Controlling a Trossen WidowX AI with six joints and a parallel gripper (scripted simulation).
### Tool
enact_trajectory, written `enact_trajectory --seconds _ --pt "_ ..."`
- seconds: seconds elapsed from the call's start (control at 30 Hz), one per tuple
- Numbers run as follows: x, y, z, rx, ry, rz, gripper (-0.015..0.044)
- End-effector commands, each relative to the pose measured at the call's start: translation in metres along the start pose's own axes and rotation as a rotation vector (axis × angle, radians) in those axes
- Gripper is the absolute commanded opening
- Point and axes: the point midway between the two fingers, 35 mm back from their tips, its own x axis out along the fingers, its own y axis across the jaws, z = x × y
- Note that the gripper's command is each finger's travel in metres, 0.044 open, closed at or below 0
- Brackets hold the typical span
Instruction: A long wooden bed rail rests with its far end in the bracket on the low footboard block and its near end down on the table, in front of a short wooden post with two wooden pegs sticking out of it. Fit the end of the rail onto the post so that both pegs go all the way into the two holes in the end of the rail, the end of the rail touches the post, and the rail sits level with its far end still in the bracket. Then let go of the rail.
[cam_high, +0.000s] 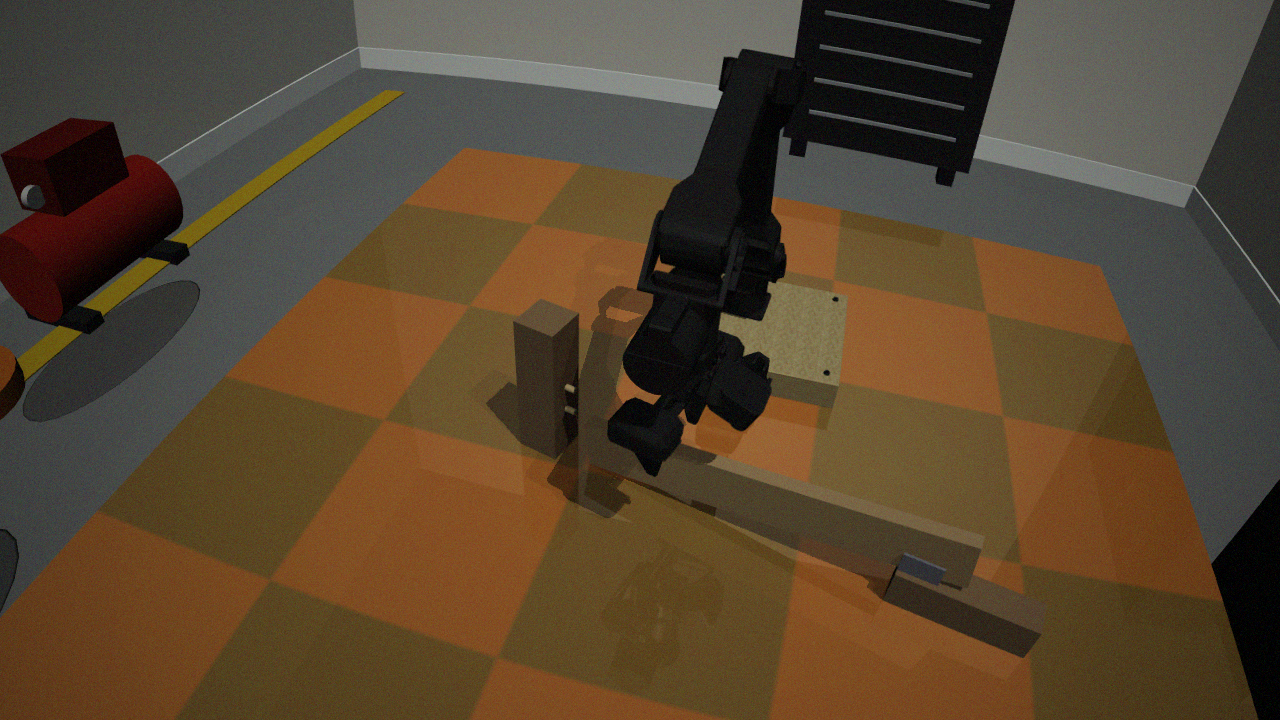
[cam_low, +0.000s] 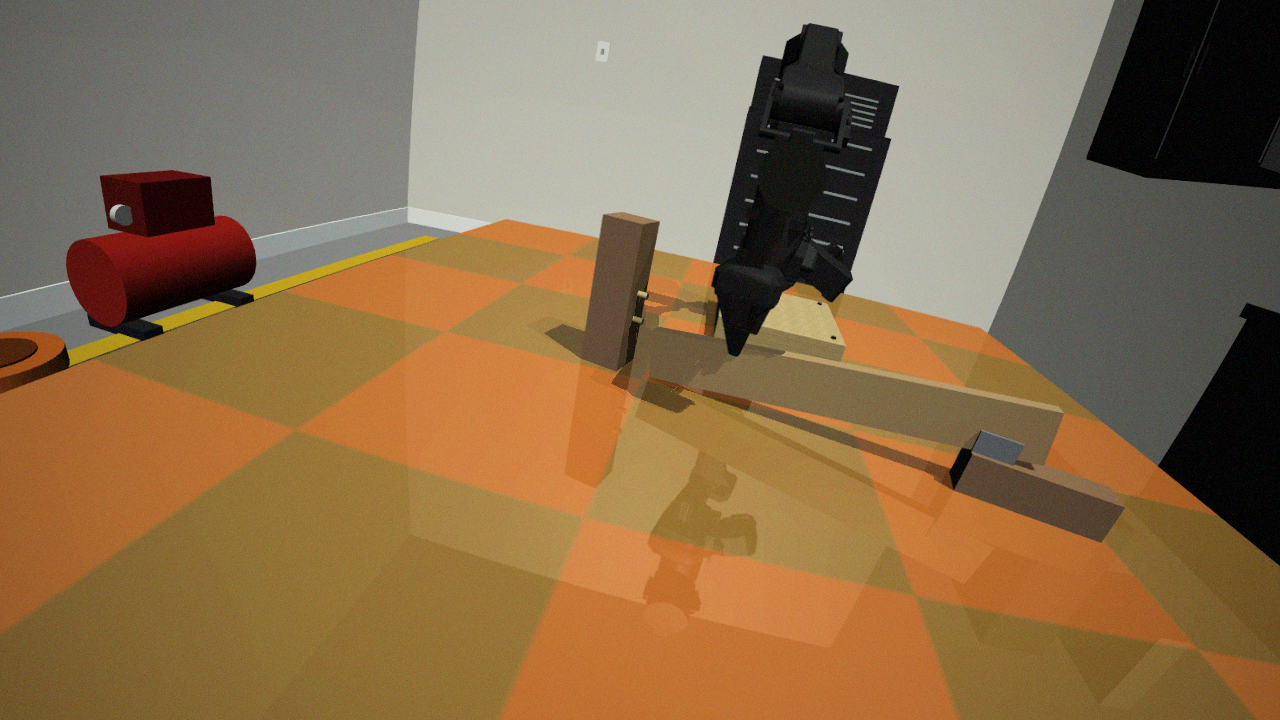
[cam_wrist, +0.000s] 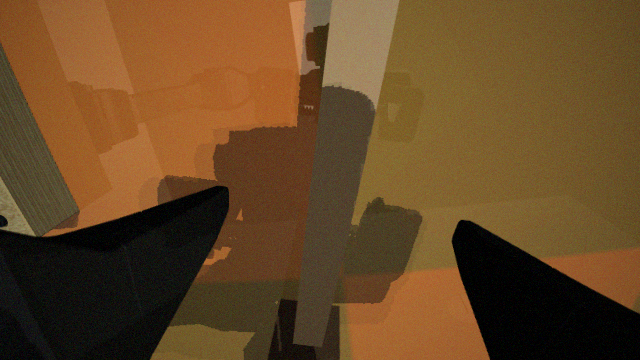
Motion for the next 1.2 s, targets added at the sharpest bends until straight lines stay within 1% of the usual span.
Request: enact_trajectory --seconds 0.0,0.93,1.17 --pt "0.01 0.002 0.0 -0.005 -0.004 0.011 0.044" --pt "0.053 0.005 0.0 -0.005 -0.004 0.011 0.044" --pt "0.053 0.005 0.0 -0.005 -0.004 0.011 0.0256"
